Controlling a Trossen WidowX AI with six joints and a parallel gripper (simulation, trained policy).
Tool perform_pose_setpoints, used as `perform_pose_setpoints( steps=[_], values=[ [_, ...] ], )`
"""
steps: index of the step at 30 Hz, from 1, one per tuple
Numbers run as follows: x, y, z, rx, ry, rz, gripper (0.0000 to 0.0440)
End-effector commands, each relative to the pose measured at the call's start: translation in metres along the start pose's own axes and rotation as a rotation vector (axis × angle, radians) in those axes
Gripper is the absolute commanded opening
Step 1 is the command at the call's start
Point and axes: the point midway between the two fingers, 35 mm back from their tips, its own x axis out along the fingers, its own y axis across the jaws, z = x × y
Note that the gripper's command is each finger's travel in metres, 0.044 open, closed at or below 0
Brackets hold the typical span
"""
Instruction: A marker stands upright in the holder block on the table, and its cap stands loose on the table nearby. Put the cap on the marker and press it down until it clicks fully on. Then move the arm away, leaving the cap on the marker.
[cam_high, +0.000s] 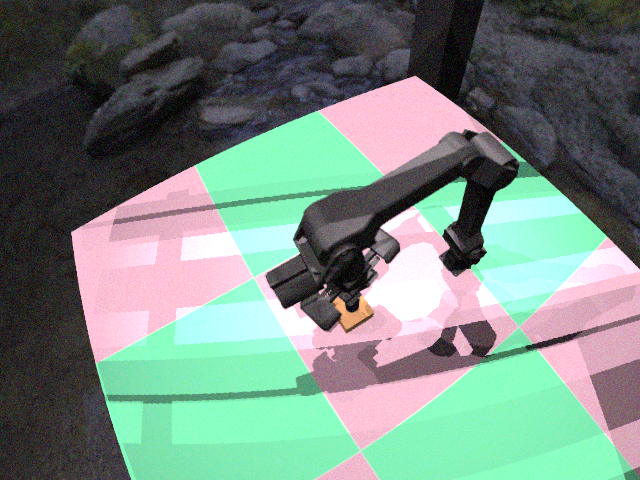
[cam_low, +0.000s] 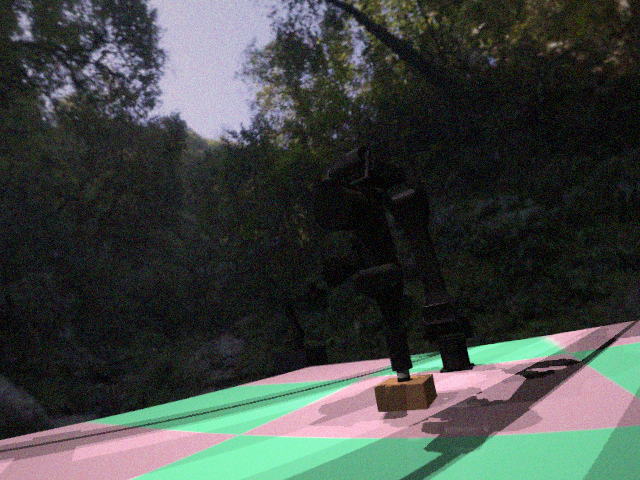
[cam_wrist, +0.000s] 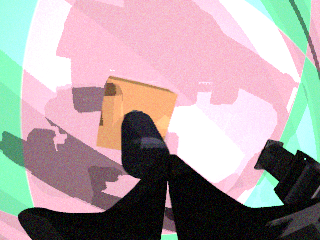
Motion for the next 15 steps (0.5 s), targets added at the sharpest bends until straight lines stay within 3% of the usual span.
perform_pose_setpoints(
  steps=[1, 8, 15],
  values=[
    [0.005, -0.004, -0.004, -0.026, 0.03, -0.008, 0.0002],
    [-0.005, -0.027, -0.013, -0.055, 0.076, -0.033, 0.0006],
    [-0.016, -0.035, -0.013, -0.08, 0.083, 0.03, 0.001]
  ],
)
